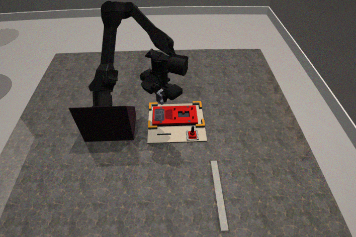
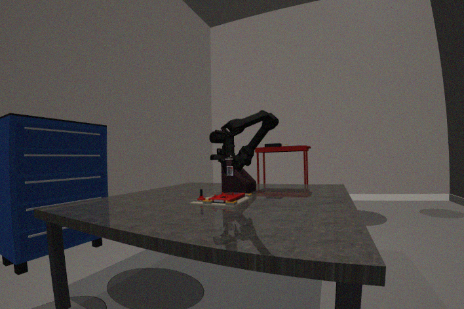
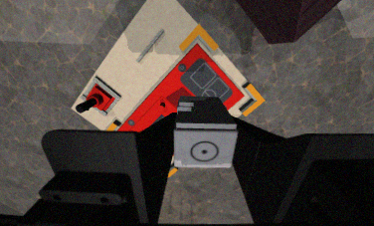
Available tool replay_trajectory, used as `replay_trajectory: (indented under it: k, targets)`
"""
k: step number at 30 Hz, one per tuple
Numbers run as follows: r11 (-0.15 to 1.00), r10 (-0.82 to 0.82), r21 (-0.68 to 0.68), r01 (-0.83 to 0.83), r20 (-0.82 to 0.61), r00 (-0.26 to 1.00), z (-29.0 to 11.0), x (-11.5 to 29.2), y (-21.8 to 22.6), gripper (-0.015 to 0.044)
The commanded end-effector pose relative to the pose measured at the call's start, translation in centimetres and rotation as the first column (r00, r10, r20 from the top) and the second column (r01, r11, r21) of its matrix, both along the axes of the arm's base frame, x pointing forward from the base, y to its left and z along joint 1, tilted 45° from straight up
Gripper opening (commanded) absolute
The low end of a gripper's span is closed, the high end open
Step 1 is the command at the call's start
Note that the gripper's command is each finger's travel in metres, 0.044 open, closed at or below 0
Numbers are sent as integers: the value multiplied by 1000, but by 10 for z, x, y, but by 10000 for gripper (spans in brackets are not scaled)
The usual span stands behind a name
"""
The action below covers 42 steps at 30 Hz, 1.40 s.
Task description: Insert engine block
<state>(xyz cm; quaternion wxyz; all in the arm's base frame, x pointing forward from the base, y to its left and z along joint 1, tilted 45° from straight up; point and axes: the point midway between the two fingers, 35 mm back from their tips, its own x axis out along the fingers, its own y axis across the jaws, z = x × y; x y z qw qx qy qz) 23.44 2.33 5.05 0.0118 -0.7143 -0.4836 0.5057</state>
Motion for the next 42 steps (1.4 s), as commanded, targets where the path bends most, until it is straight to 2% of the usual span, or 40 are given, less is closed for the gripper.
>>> replay_trajectory:
  k: [1,11,21,31,42]
  targets:
    - [997,-80,4,81,-80,994,-1,-1,2,0]
    - [960,-274,-26,278,-276,921,-4,-1,4,0]
    - [886,-445,-94,454,-452,773,-6,-1,7,0]
    - [832,-521,-145,535,-532,667,-15,0,15,0]
    - [831,-522,-145,537,-534,665,-30,0,30,0]
